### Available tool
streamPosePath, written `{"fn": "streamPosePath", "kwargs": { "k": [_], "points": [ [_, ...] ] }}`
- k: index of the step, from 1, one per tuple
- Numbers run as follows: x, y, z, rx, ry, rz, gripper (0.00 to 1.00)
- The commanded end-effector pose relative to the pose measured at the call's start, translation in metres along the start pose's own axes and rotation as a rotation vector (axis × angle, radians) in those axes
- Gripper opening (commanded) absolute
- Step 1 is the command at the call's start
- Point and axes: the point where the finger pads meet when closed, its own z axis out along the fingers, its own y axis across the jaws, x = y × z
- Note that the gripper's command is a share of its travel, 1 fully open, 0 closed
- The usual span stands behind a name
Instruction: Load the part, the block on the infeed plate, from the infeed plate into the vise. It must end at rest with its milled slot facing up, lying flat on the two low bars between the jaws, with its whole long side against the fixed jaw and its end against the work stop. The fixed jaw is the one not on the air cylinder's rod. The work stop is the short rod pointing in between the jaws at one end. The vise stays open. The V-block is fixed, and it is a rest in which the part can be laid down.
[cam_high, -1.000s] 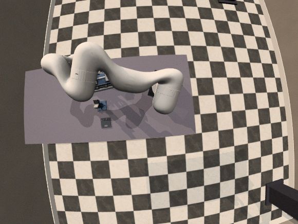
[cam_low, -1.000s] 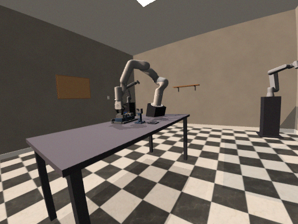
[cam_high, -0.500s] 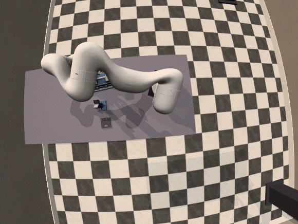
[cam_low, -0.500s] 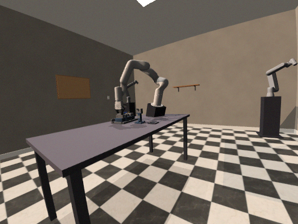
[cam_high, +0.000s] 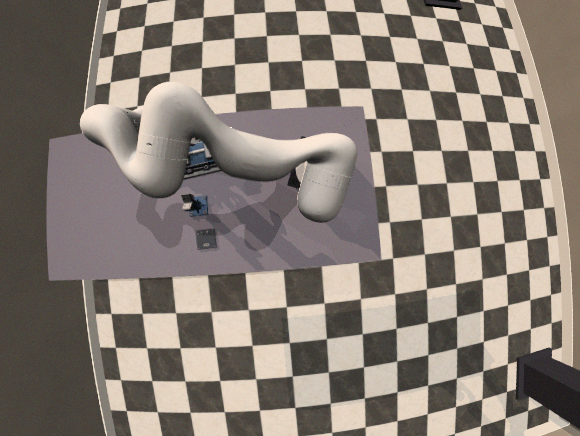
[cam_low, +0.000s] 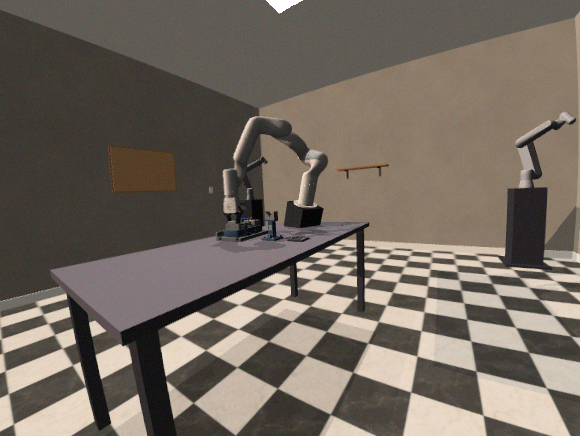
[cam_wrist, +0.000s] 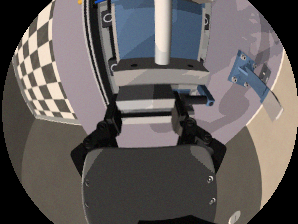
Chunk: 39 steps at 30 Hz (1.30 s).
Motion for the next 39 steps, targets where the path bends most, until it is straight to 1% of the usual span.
{"fn": "streamPosePath", "kwargs": {
  "k": [1,10,11,39],
  "points": [
    [-0.0009,-0.0004,-0.0009,0.001,-0.002,0.000,0.00],
    [-0.0009,-0.0004,-0.0009,0.001,-0.002,0.000,0.00],
    [-0.0009,-0.0004,-0.0009,0.001,-0.002,0.000,0.81],
    [-0.0009,-0.0004,-0.0009,0.001,-0.002,0.000,0.81]
  ]
}}
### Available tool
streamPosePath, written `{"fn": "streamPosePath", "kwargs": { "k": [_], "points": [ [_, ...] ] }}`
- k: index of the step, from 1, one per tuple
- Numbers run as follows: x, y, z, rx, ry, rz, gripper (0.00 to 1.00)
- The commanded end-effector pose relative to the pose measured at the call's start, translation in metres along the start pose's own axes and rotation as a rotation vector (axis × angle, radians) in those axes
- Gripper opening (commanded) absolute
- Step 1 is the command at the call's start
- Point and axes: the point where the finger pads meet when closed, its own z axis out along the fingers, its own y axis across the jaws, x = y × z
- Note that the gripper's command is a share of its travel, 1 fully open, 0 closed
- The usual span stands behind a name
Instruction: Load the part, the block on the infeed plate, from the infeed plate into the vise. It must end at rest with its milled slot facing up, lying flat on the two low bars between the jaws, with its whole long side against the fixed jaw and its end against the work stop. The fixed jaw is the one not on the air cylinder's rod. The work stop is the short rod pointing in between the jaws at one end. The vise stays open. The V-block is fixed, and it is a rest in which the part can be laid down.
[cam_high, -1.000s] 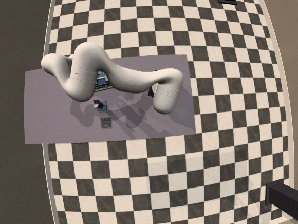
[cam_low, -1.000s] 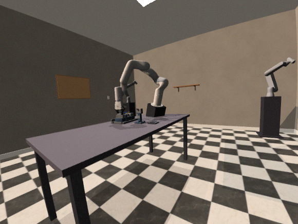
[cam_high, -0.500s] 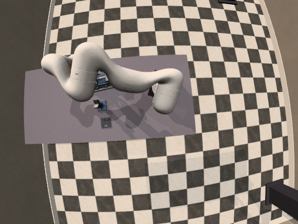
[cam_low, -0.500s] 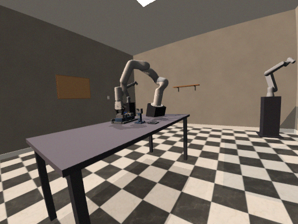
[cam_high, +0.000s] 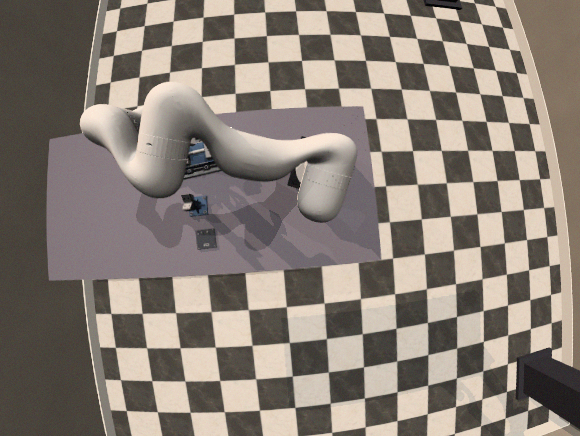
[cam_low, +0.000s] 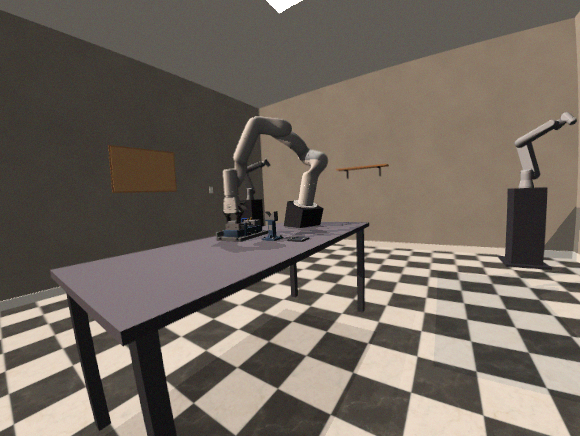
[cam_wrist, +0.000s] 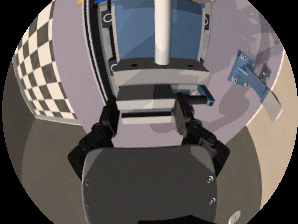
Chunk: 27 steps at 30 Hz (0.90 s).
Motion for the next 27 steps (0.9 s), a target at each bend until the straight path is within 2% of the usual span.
{"fn": "streamPosePath", "kwargs": {
  "k": [1,18,27],
  "points": [
    [-0.001,0.000,-0.001,0.001,-0.002,0.000,0.81],
    [-0.001,0.000,-0.008,0.001,-0.002,0.000,0.81],
    [-0.001,0.000,-0.031,0.001,-0.002,0.000,0.81]
  ]
}}
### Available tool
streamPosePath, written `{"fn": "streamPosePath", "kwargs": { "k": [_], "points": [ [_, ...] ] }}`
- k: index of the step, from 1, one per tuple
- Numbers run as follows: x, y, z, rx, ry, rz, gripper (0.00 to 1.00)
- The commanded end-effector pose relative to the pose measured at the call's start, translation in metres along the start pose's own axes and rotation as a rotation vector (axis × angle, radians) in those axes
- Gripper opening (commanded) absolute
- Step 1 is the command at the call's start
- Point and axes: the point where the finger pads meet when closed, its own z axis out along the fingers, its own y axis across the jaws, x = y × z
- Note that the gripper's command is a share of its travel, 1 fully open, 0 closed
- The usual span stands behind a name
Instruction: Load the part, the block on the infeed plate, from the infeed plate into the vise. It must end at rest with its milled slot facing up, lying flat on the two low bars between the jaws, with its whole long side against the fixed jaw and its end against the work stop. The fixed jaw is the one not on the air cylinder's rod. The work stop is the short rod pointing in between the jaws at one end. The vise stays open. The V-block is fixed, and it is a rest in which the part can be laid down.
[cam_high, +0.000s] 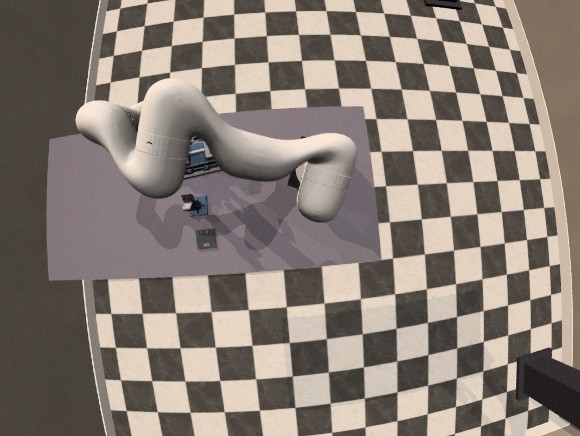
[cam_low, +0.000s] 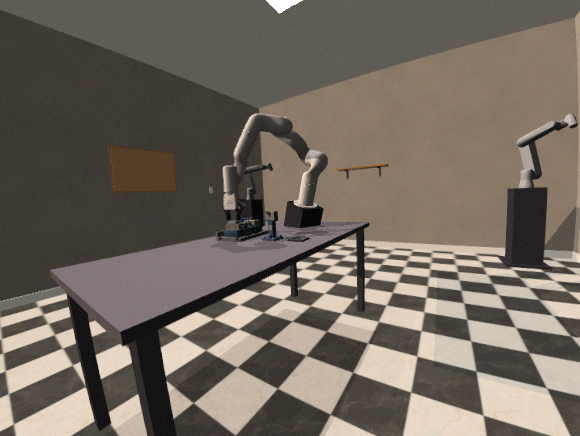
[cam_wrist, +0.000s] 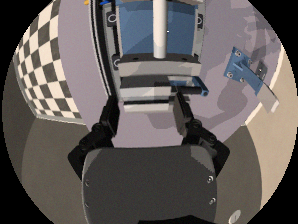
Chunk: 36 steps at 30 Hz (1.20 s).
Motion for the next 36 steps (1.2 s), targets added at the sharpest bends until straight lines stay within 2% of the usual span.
{"fn": "streamPosePath", "kwargs": {
  "k": [1,6,8,17,29,30,36],
  "points": [
    [-0.001,0.000,-0.013,0.001,-0.002,0.000,0.81],
    [-0.001,0.000,-0.029,0.001,-0.002,0.000,0.81],
    [-0.001,0.000,-0.029,0.001,-0.002,0.000,0.81],
    [-0.001,0.000,-0.051,0.001,-0.002,0.000,0.81],
    [-0.001,0.000,-0.057,0.001,-0.002,0.000,0.81],
    [-0.001,0.000,-0.057,0.001,-0.002,0.000,0.00],
    [-0.001,0.000,-0.057,0.001,-0.002,0.000,0.00]
  ]
}}
